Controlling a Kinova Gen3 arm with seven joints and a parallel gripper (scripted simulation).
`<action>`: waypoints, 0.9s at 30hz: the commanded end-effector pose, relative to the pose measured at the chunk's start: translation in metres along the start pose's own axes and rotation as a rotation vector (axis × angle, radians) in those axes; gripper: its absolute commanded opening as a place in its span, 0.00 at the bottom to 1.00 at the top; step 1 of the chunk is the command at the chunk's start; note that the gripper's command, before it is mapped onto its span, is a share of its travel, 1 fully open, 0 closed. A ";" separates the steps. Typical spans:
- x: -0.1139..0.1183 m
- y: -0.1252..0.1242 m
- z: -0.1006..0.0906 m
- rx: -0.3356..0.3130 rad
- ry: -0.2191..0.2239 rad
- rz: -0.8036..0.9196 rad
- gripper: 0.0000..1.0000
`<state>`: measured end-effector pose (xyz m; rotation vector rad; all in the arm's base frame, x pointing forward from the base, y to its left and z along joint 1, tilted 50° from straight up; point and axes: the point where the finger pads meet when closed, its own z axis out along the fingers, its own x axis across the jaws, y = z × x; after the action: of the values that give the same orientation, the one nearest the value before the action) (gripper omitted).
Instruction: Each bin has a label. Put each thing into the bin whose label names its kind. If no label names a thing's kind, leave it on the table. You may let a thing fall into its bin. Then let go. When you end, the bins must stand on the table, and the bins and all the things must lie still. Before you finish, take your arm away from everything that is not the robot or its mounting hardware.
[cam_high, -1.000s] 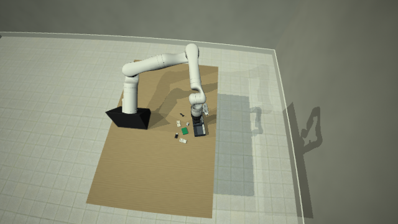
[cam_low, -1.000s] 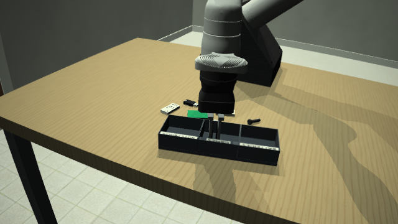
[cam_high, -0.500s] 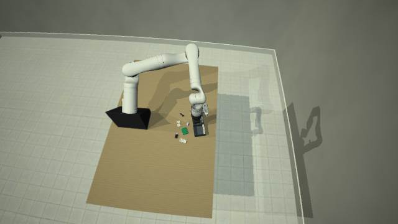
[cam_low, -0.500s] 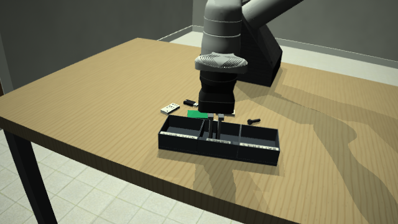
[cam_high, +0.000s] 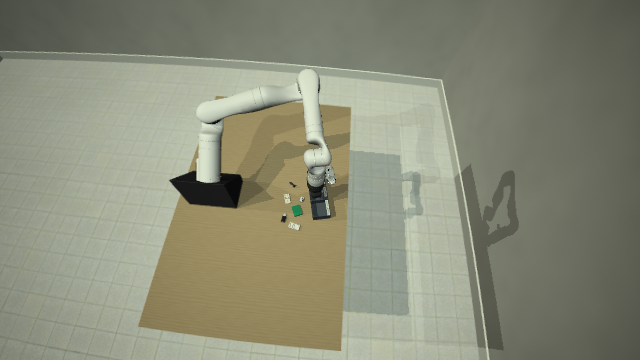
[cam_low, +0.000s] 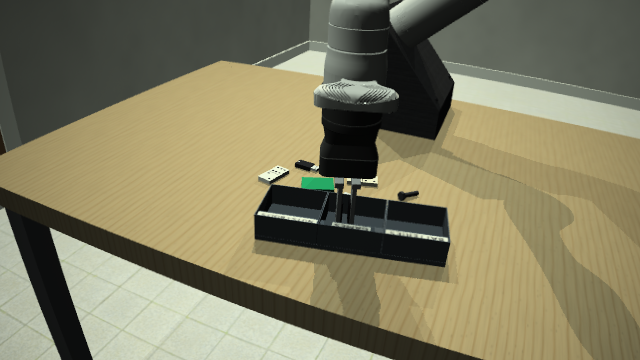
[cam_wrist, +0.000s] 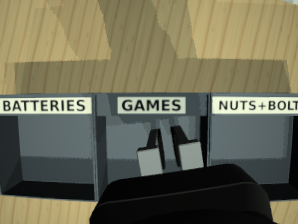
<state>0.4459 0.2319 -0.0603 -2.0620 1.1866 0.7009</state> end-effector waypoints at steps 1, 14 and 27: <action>0.001 -0.002 -0.006 0.006 0.003 0.000 0.31; 0.001 -0.002 -0.021 0.006 0.003 0.000 0.31; 0.001 -0.002 -0.048 0.006 0.003 0.000 0.31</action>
<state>0.4500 0.1992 -0.0332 -2.0641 1.1871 0.7047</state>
